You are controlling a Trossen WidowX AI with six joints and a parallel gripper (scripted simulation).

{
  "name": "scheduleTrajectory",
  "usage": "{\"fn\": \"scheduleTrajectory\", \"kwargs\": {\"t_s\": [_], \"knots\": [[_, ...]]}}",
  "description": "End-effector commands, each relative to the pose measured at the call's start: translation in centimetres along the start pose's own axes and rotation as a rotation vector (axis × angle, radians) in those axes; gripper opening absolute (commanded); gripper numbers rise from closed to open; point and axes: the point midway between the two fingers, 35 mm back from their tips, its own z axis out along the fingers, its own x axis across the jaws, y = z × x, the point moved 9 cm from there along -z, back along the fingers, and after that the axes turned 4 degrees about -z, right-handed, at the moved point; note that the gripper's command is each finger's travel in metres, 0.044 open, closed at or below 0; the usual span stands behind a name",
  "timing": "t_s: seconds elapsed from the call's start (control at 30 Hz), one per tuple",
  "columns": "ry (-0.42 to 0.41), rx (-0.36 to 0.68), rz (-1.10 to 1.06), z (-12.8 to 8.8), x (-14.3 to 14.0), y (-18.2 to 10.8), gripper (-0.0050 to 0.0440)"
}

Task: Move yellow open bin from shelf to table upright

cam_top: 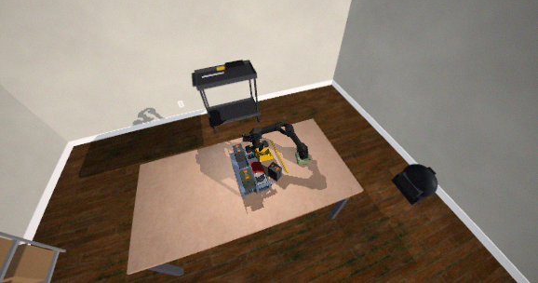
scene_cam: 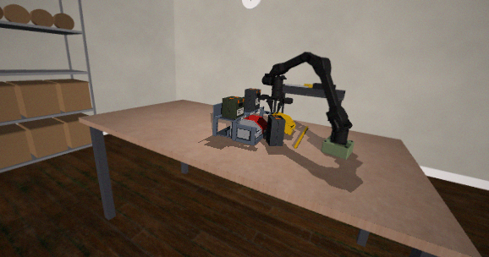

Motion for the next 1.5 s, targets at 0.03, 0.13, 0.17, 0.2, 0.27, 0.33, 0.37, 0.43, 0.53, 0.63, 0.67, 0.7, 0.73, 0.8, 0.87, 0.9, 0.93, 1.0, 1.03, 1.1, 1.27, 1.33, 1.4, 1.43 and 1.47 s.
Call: {"fn": "scheduleTrajectory", "kwargs": {"t_s": [0.03,0.13,0.17,0.2,0.27,0.33,0.37,0.43,0.53,0.63,0.67,0.7,0.73,0.8,0.87,0.9,0.93,1.0,1.03,1.1,1.27,1.33,1.4,1.43,1.47], "knots": [[0.018,-0.014,-0.001,-0.1,0.0,0.0,0.0150],[0.018,-0.014,-0.001,-0.1,0.0,0.0,0.0150],[0.018,-0.014,-0.001,-0.1,0.0,0.0,0.0150],[0.018,-0.014,-0.001,-0.1,0.0,0.0,0.0150],[0.018,-0.014,-0.001,-0.1,0.0,0.0,0.0150],[0.018,-0.014,-0.001,-0.1,0.0,0.0,0.0150],[0.018,-0.014,-0.001,-0.1,0.0,0.0,0.0150],[0.018,-0.014,-0.001,-0.1,0.0,0.0,0.0150],[0.021,-0.014,-0.001,0.2,0.0,0.0,0.0150],[0.018,-0.014,-0.001,0.6,0.0,0.0,0.0150],[0.018,-0.014,-0.001,0.6,0.0,0.0,0.0150],[0.018,-0.014,-0.001,0.6,0.0,0.0,0.0150],[0.018,-0.014,-0.001,0.6,0.0,0.0,0.0150],[0.018,-0.014,-0.001,0.6,0.0,0.0,0.0150],[0.018,-0.014,-0.001,0.6,0.0,0.0,0.0150],[0.018,-0.014,-0.001,0.6,0.0,0.0,0.0150],[0.018,-0.014,-0.001,0.6,0.0,0.0,0.0150],[0.018,-0.014,-0.001,0.6,0.0,0.0,0.0150],[0.023,-0.013,-0.001,0.5,0.0,0.0,0.0150],[0.021,-0.014,-0.001,0.6,0.0,0.0,0.0150],[0.018,-0.014,-0.001,0.8,-0.1,0.0,0.0150],[0.018,-0.014,-0.001,0.8,-0.1,0.0,0.0150],[0.018,-0.014,-0.001,0.8,-0.1,0.0,0.0150],[0.018,-0.014,-0.001,0.8,-0.1,0.0,0.0150],[0.018,-0.014,-0.001,0.8,-0.1,0.0,0.0150]]}}
